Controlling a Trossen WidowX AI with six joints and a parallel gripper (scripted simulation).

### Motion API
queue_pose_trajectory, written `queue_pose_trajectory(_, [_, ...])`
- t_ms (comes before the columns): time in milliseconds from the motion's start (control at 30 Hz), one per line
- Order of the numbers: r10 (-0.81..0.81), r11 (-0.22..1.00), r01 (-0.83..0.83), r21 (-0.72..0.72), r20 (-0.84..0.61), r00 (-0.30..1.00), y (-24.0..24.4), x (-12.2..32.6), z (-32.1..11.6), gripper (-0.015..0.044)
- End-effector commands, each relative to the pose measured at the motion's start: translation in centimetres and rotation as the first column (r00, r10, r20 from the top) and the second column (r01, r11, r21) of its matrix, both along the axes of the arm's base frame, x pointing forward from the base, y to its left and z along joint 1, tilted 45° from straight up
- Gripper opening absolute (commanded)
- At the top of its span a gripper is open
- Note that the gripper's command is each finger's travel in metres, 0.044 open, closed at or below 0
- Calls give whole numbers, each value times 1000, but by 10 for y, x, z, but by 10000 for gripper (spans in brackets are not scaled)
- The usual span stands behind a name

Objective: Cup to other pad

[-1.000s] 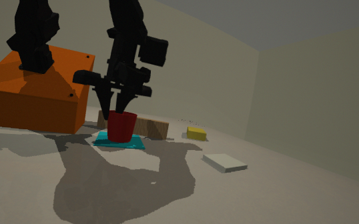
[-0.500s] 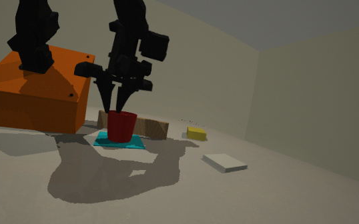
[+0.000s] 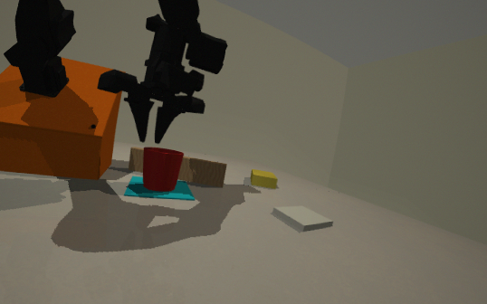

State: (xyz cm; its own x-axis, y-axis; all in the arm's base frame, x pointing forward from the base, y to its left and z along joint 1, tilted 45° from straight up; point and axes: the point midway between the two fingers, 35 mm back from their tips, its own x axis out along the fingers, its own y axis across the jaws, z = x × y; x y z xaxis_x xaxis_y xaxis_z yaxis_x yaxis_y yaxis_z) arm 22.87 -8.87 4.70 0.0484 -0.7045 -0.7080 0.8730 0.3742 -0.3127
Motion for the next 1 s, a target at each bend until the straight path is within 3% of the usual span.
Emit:
queue_pose_trajectory(0, [0, 1000, 0, -4, 11, 1000, 3, 1, 4, 128])
queue_pose_trajectory(133, [0, 1000, 0, -5, 10, 1000, 6, -1, 6, 128])
queue_pose_trajectory(533, [0, 1000, 0, 1, 2, 1000, 9, -1, 6, 440])
queue_pose_trajectory(967, [0, 1000, 0, 2, 7, 1000, 42, -4, 36, 440])
